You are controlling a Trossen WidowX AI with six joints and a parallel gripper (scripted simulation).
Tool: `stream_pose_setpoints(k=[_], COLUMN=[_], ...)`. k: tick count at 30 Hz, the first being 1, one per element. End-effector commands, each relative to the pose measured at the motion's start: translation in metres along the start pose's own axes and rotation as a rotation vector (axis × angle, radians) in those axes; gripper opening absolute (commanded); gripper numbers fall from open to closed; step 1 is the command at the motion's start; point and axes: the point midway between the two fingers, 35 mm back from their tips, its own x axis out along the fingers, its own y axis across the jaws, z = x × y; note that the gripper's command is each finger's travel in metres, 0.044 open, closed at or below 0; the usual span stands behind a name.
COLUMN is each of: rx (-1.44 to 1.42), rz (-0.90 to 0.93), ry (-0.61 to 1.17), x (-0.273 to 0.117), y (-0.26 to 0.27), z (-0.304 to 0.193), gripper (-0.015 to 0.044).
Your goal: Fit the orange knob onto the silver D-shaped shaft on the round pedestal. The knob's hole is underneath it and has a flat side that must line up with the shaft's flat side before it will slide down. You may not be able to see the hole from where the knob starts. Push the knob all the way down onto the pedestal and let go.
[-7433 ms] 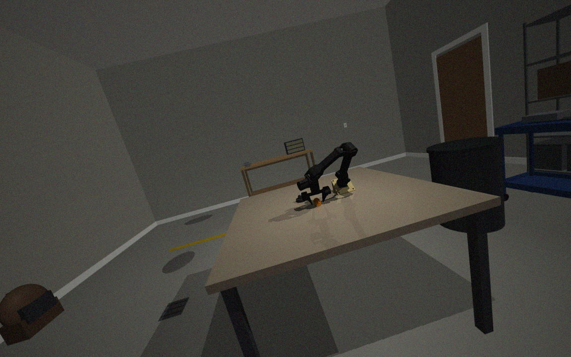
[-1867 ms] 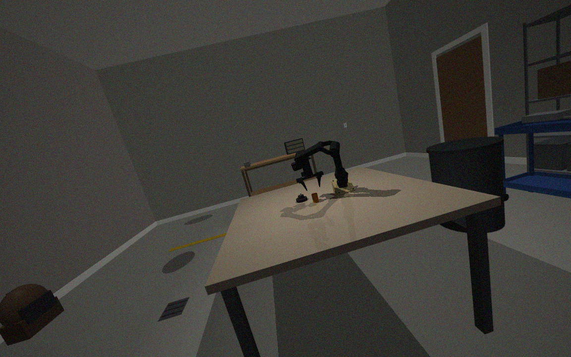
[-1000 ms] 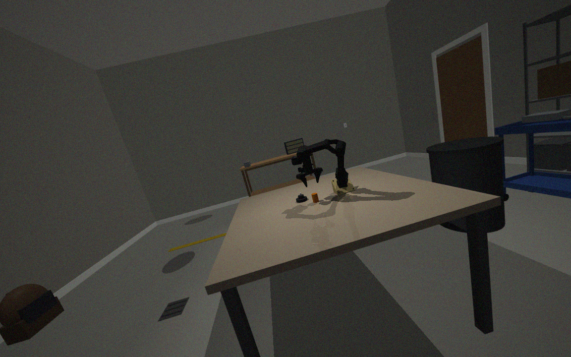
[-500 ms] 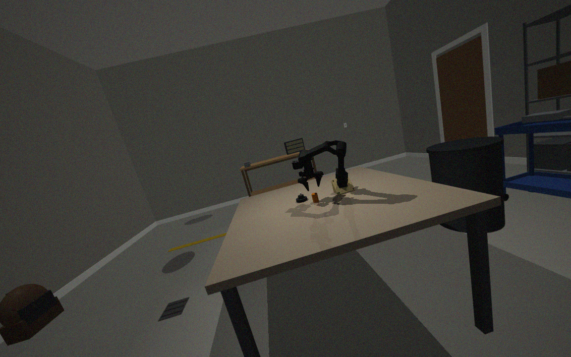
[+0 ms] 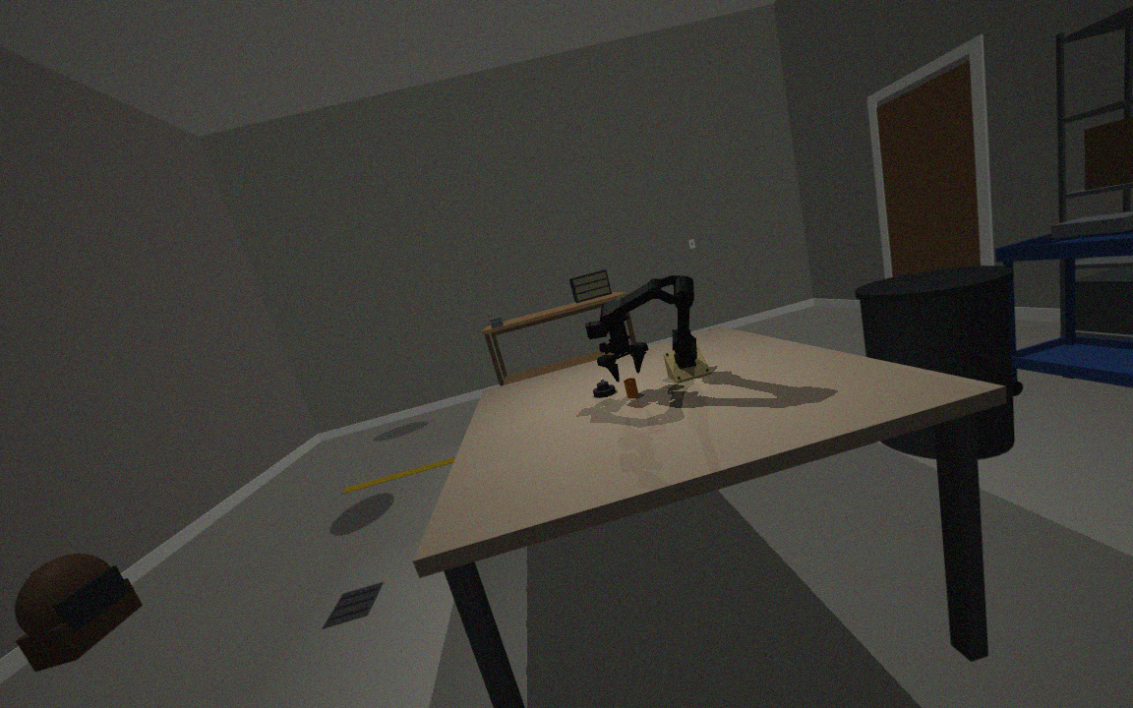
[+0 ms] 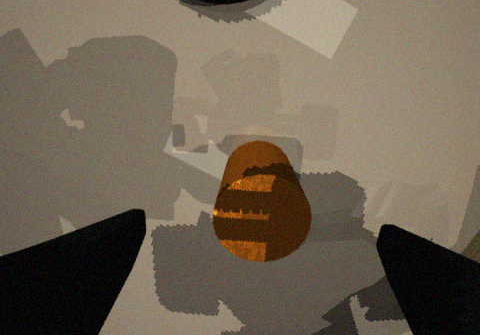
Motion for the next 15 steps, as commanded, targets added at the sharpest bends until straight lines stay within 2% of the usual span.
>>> stream_pose_setpoints(k=[1, 15], rx=[0.004, 0.004], rz=[0.002, 0.002], ry=[0.003, 0.002], x=[0.008, 0.031], y=[0.0, 0.001], z=[0.0, 0.0], gripper=[0.044, 0.044])
